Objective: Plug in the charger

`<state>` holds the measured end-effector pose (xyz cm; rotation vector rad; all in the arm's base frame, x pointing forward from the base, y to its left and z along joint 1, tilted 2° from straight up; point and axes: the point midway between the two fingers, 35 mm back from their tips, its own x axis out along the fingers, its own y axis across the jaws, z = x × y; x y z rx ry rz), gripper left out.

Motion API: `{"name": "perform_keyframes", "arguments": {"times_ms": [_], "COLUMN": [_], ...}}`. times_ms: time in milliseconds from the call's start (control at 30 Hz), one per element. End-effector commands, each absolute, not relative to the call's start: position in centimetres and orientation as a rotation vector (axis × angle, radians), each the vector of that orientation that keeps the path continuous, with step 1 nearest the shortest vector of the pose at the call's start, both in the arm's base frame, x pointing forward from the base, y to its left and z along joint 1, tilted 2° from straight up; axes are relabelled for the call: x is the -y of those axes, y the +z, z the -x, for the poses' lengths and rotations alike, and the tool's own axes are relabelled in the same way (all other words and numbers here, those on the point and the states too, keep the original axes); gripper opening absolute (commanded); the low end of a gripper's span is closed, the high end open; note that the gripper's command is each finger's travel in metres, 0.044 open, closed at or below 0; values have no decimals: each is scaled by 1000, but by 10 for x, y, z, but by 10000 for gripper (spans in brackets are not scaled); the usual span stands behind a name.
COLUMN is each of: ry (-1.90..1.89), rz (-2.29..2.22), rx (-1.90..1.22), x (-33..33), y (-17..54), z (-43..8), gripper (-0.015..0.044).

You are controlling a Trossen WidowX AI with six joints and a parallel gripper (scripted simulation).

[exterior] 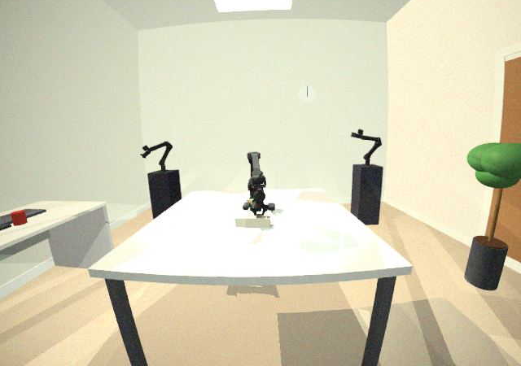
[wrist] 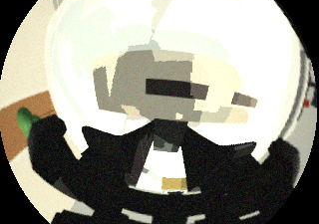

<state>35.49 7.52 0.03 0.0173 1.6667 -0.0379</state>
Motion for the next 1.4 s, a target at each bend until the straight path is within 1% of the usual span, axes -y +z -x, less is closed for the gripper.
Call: {"name": "perform_keyframes", "arguments": {"times_ms": [0,1333,1367], "ry": [-34,-34,-36], "rz": [-17,-17,-16], "rx": [-1634,-1634,-1662], "x": [-76,-76,-75], "y": [0,0,0], "z": [-367,-364,-358], "gripper": [0,0,0]}}
